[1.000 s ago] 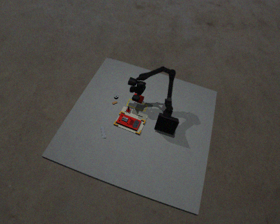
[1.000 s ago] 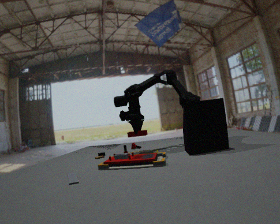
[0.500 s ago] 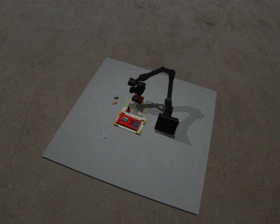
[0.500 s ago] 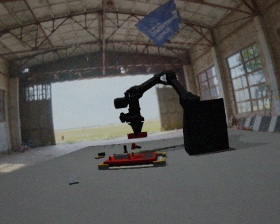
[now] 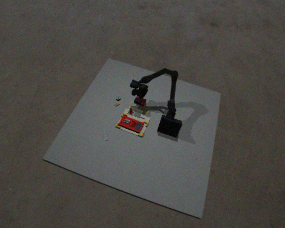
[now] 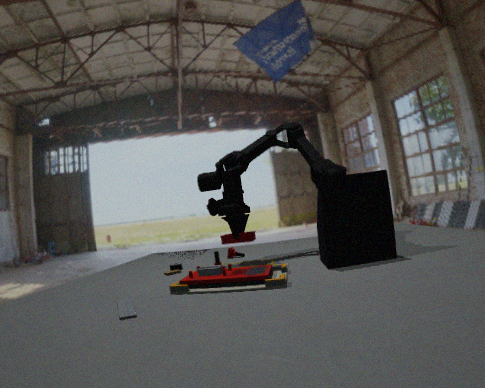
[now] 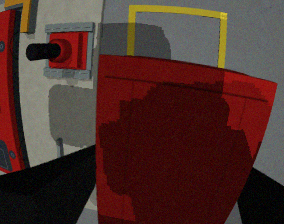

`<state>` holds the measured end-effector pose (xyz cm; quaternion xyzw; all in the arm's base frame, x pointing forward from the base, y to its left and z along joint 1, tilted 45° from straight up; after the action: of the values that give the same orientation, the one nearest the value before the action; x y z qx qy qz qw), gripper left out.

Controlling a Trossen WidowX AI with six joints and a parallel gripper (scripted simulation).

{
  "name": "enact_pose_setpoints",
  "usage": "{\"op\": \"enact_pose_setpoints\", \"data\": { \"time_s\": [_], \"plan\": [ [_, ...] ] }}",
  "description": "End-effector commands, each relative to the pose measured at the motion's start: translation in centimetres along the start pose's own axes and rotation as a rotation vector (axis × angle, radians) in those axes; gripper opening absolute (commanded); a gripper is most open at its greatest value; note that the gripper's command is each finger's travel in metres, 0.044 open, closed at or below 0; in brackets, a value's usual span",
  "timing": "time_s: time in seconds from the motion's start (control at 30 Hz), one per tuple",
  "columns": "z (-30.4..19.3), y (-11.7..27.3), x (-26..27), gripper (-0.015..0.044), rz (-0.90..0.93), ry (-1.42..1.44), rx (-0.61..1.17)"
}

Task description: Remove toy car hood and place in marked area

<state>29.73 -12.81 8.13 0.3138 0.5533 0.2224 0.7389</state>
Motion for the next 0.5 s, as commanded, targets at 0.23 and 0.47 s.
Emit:
{"op": "enact_pose_setpoints", "data": {
  "time_s": [0.23,0.47],
  "plan": [
    [0.02,-0.72,0.05,0.0000,0.000,0.006,0.000],
    [0.03,-1.18,0.05,0.0000,0.000,0.006,0.000]
  ]
}}
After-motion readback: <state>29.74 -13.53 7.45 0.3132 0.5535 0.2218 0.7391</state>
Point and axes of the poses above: the point midway between the two fingers, 35 mm back from their tips, its own y axis back along the fingers, its own x axis across the jaws, z = x × y, the point moved 1 cm from there along y, back along the fingers, and after that the axes turned 10 degrees about -y, right-handed, at the moved point
